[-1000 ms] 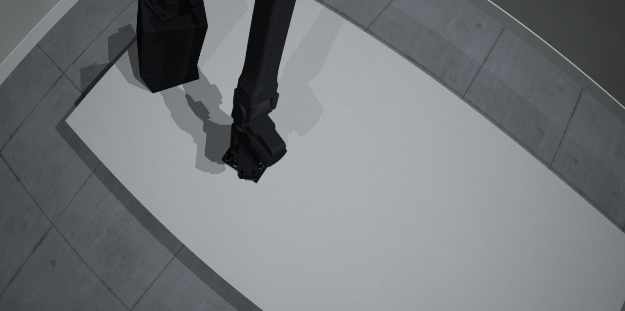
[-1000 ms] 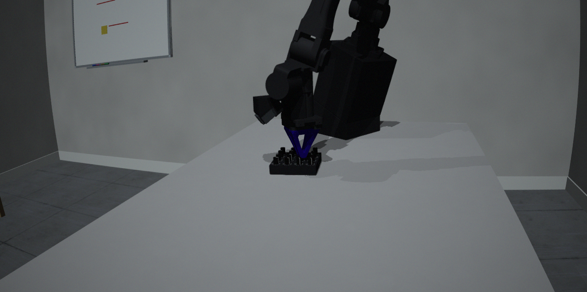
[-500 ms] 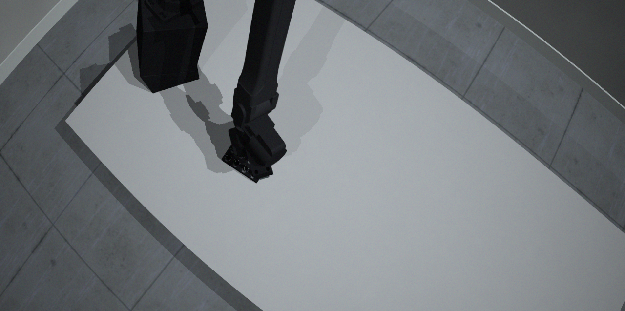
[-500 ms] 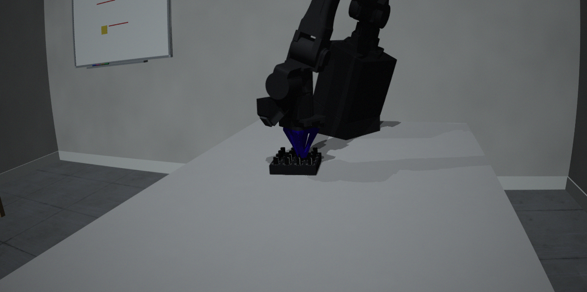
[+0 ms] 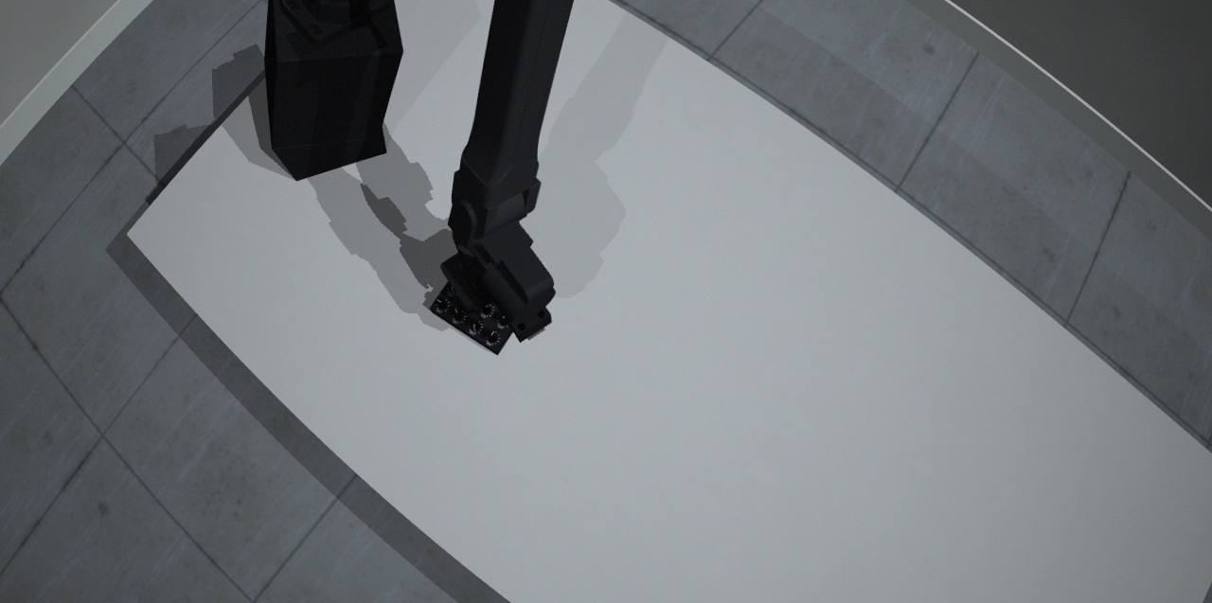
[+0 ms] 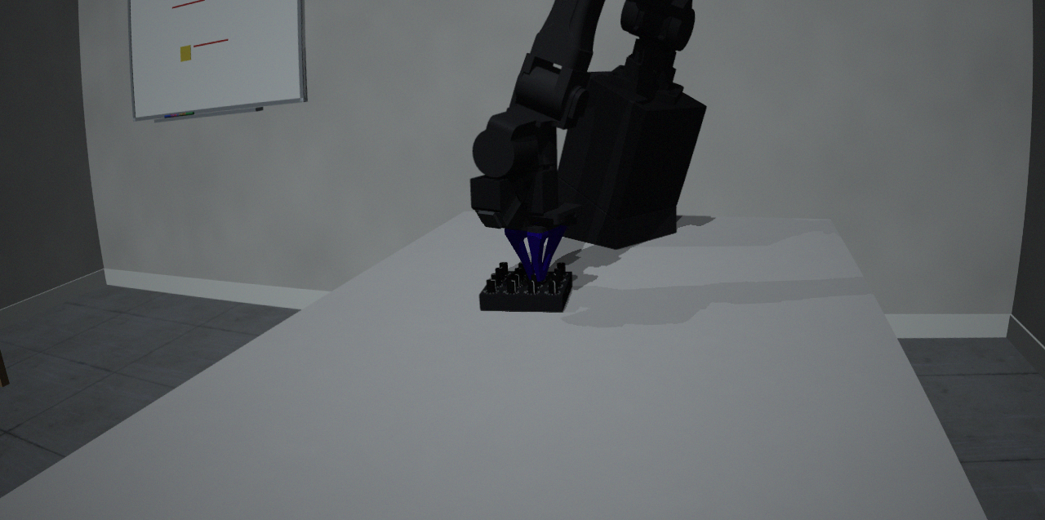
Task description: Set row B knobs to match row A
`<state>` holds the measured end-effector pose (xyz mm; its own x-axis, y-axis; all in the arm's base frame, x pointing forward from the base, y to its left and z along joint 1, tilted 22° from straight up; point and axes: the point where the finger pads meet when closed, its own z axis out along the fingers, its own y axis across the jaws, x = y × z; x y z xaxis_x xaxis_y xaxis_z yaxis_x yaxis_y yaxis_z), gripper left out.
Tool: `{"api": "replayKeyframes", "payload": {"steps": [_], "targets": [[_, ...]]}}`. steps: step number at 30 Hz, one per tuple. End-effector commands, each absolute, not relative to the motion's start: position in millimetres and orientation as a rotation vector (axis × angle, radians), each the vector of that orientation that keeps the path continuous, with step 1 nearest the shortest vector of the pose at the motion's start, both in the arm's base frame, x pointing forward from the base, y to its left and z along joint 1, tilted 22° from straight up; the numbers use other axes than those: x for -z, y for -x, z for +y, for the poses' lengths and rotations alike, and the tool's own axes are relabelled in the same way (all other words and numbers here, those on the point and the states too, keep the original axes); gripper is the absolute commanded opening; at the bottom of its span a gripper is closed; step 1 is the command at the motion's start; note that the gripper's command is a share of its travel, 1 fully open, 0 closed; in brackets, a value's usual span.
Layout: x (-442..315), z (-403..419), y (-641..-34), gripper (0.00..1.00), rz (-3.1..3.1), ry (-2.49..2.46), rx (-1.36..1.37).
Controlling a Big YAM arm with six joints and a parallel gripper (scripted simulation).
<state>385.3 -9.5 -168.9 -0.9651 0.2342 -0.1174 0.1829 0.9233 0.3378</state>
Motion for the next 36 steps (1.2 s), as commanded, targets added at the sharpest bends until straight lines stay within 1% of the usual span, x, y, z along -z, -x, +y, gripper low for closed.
{"api": "replayKeyframes", "payload": {"steps": [1,13,31,32,36], "targets": [[166.4,-5.2,-397.3,0.07,2.899,-0.138,-0.492],[165.9,-4.0,-397.6,0.07,2.891,-0.026,-0.482],[165.9,-3.9,-397.7,0.07,2.890,-0.016,-0.481],[165.9,-3.9,-397.7,0.18,2.890,-0.016,-0.481],[166.6,-6.0,-394.7,0.18,2.894,-0.031,-0.480]]}}
